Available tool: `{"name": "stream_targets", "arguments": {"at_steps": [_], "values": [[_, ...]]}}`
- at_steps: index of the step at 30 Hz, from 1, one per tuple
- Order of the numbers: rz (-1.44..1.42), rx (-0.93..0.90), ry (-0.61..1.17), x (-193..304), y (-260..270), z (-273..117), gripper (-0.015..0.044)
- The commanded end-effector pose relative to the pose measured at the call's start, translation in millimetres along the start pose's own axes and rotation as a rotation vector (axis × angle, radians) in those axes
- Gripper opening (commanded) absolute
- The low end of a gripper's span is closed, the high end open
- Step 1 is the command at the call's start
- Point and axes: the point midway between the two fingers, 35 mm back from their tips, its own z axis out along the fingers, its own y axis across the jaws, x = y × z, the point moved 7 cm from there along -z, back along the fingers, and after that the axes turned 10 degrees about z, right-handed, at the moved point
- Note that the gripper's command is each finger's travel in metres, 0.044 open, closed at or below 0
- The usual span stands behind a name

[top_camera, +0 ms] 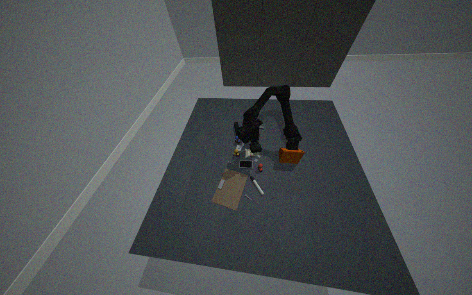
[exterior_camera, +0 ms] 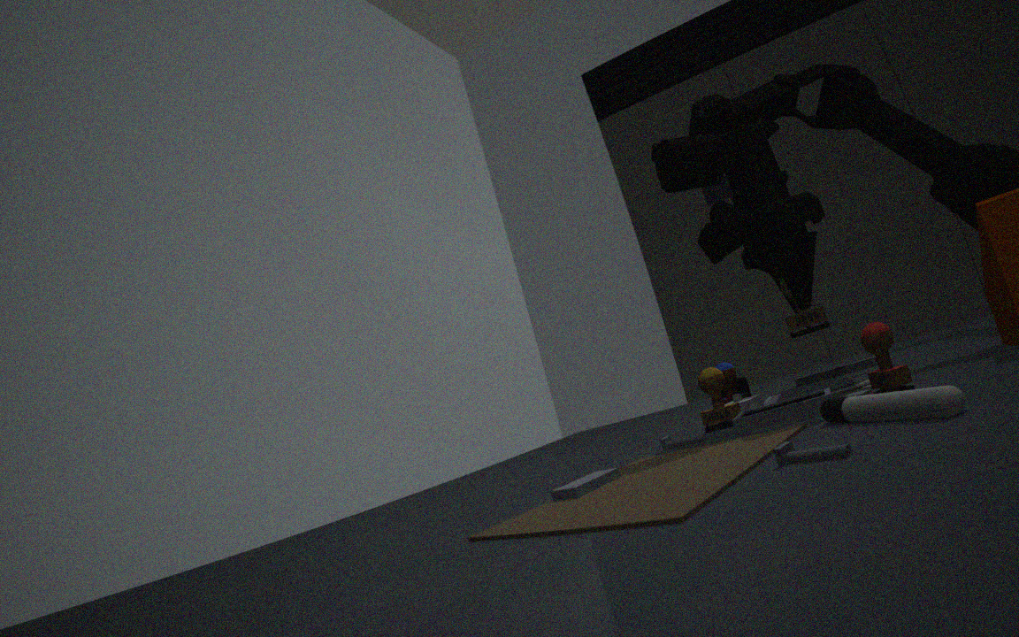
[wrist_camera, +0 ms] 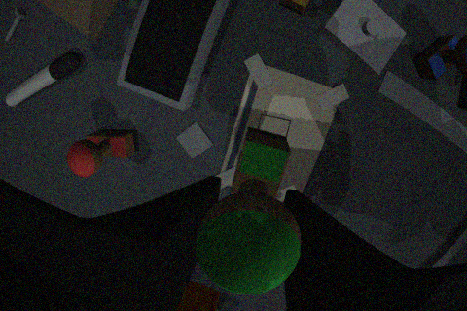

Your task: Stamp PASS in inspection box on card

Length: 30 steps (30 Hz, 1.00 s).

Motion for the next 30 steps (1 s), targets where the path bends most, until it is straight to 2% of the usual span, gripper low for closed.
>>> {"name": "stream_targets", "arguments": {"at_steps": [1, 30], "values": [[-0.039, 0.004, -0.002, 8, -10, 1, 0.0], [-0.043, 0.001, -0.004, 7, -10, 18, 0.0]]}}
